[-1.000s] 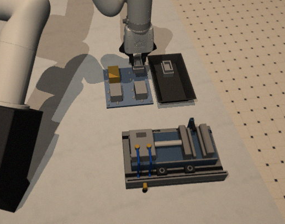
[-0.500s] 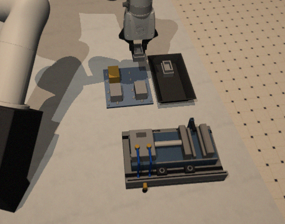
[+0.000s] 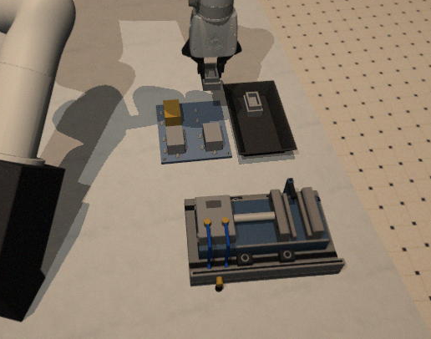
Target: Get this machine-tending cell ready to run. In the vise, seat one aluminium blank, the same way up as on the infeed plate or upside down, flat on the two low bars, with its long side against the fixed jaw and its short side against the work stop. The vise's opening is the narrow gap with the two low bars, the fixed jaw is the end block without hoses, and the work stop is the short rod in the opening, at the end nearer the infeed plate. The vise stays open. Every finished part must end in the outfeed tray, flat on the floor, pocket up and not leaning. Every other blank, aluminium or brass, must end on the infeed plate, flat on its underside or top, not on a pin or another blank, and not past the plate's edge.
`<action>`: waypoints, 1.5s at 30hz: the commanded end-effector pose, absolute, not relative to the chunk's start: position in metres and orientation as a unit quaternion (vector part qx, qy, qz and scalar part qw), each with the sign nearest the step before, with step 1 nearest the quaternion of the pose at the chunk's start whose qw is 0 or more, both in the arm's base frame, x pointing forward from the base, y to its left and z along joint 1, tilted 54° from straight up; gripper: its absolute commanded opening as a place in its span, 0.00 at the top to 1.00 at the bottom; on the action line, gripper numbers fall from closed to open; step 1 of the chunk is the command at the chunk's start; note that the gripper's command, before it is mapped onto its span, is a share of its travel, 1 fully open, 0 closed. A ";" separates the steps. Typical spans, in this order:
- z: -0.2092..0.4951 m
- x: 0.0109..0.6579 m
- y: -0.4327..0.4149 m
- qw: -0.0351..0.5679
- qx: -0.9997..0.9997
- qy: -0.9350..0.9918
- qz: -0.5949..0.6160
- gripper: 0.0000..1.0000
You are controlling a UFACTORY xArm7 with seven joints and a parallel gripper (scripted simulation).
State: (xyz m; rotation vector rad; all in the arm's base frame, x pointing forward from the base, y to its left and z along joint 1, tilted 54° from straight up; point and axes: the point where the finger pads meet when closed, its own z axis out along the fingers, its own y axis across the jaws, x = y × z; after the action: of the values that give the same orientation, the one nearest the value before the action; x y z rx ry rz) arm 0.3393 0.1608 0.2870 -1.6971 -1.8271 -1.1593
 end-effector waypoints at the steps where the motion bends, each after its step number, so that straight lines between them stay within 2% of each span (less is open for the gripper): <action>1: 0.286 0.358 0.155 0.211 -0.604 -0.647 -0.416 1.00; 8: 0.271 0.407 0.132 0.224 -0.605 -0.641 -0.417 1.00; 20: 0.257 0.463 0.093 0.190 -0.607 -0.651 -0.415 1.00; 45: 0.256 0.467 0.090 0.186 -0.606 -0.652 -0.415 1.00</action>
State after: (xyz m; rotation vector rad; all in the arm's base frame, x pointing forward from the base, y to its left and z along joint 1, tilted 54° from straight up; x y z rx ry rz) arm 0.4656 0.0916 0.2553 -1.7051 -1.8391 -1.1652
